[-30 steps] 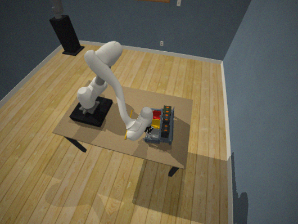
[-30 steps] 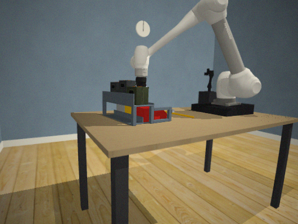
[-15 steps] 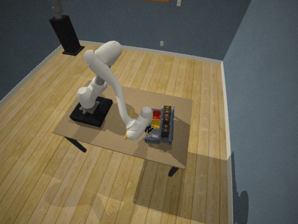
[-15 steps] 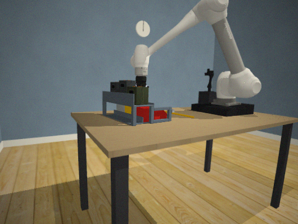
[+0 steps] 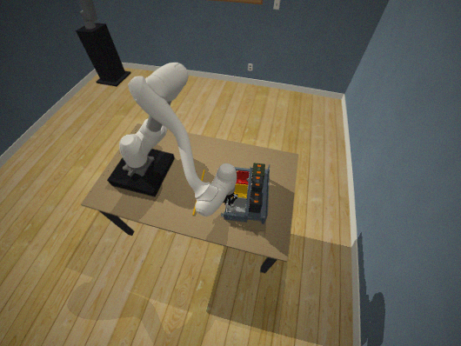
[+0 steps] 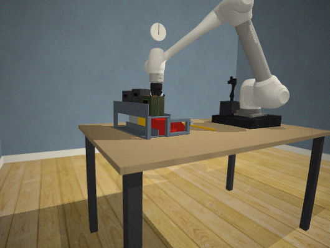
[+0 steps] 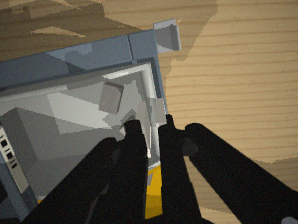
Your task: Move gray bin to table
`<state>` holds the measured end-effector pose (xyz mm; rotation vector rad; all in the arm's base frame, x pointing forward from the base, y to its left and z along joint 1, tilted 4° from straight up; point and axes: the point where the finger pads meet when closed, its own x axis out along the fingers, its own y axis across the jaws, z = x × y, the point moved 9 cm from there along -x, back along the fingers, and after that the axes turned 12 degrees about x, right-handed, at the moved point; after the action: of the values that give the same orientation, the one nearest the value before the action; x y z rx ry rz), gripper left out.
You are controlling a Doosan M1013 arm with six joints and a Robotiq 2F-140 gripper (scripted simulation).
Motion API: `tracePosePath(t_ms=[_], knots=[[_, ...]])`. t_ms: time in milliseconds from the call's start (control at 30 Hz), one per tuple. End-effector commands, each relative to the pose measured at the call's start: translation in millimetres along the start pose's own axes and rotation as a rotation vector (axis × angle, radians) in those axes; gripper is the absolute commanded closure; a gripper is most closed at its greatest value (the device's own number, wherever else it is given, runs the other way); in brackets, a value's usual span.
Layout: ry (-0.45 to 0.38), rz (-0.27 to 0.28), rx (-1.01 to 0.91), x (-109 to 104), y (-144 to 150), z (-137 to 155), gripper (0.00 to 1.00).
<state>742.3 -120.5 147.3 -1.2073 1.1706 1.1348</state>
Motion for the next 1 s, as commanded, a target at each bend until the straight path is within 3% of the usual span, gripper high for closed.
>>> tracePosePath(t_ms=[0, 167, 567, 733, 967], knots=[[0.0, -0.001, 0.0, 0, 0, 0, 1.0], [0.0, -0.001, 0.0, -12, 0, 0, 1.0], [0.0, -0.001, 0.0, -12, 0, 0, 1.0], [0.0, -0.001, 0.0, -11, 30, -6, 1.0], [0.0, -0.001, 0.0, -11, 30, -6, 1.0]])
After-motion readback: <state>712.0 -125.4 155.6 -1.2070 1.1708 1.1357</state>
